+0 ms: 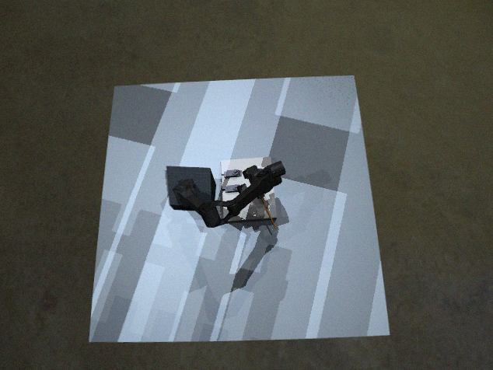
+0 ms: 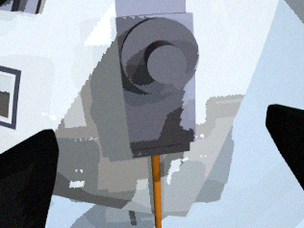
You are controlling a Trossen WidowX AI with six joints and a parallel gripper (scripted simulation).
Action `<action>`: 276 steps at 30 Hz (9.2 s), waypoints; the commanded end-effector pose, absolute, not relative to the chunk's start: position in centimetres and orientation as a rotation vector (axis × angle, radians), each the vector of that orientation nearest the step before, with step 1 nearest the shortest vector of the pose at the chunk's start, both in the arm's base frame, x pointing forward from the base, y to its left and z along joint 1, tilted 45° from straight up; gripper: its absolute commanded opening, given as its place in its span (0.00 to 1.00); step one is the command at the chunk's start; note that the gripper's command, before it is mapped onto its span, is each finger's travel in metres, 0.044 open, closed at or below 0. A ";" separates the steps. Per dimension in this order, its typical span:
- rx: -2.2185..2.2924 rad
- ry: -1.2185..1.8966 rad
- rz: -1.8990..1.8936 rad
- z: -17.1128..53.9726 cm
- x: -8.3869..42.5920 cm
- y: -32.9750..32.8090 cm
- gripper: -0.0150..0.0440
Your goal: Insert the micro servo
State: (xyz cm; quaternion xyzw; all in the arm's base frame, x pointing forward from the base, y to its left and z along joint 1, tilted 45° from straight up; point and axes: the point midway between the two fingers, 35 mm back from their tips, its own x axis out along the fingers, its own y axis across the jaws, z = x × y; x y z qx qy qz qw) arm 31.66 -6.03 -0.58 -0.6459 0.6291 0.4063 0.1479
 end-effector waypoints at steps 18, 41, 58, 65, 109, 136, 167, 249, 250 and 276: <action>-1.862 1.814 1.170 -1.9 31.4 -7.4 0.69; -1.861 1.813 1.171 0.5 31.0 -5.4 0.25; -1.862 1.814 1.172 2.1 29.4 -6.8 0.25; -1.843 1.823 1.133 2.9 29.3 -7.6 0.25; -0.854 1.735 -0.352 2.9 29.3 -7.6 0.25; -0.562 1.591 -0.673 3.1 26.0 -7.2 0.25; -0.563 1.595 -0.671 2.6 18.4 -7.4 0.25; -0.564 1.595 -0.672 1.0 17.8 -8.9 0.57; -0.564 1.595 -0.672 1.1 17.7 -8.8 0.57; -0.562 1.582 -0.673 7.5 29.5 -3.1 1.00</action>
